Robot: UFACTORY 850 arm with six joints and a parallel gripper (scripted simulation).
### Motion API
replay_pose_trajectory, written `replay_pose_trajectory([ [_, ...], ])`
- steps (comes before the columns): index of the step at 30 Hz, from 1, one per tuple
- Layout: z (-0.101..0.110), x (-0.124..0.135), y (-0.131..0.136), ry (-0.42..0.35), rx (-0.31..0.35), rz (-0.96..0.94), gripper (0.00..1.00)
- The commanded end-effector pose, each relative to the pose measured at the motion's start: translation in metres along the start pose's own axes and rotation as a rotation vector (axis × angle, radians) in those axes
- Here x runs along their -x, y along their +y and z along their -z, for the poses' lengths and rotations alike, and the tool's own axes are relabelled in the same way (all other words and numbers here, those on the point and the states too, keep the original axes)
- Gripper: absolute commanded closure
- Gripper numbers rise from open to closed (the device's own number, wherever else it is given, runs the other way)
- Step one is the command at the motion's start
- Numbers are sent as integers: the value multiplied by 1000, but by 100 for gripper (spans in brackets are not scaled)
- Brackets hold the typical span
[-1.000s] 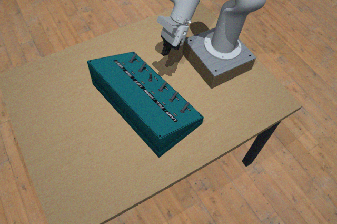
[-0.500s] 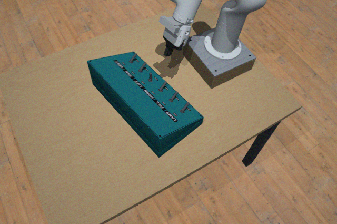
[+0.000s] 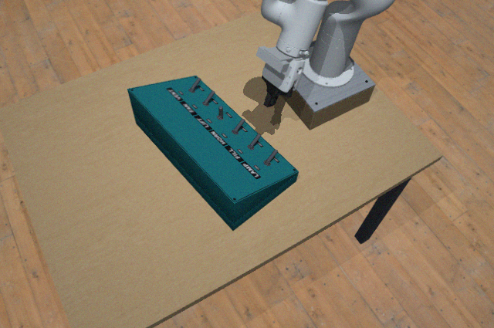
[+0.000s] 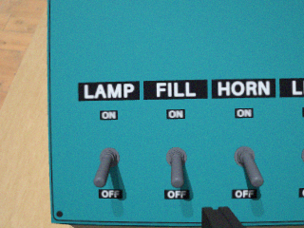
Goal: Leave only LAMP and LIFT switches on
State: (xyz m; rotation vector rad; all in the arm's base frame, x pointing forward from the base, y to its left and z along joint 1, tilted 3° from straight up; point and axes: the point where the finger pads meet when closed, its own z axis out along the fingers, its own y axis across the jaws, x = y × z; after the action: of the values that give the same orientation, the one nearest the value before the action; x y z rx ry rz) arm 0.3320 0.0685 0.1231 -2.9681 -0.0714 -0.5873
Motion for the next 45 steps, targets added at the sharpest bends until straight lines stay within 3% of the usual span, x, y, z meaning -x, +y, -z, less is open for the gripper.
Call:
replay_pose_trajectory([
  [1,-2,8,-45,14,56,0,100],
  [7,1,28,-83,5,58,0,100],
  [12,2,33,-90,2,58,0,100],
  [45,2,33,-91,2,58,0,100],
])
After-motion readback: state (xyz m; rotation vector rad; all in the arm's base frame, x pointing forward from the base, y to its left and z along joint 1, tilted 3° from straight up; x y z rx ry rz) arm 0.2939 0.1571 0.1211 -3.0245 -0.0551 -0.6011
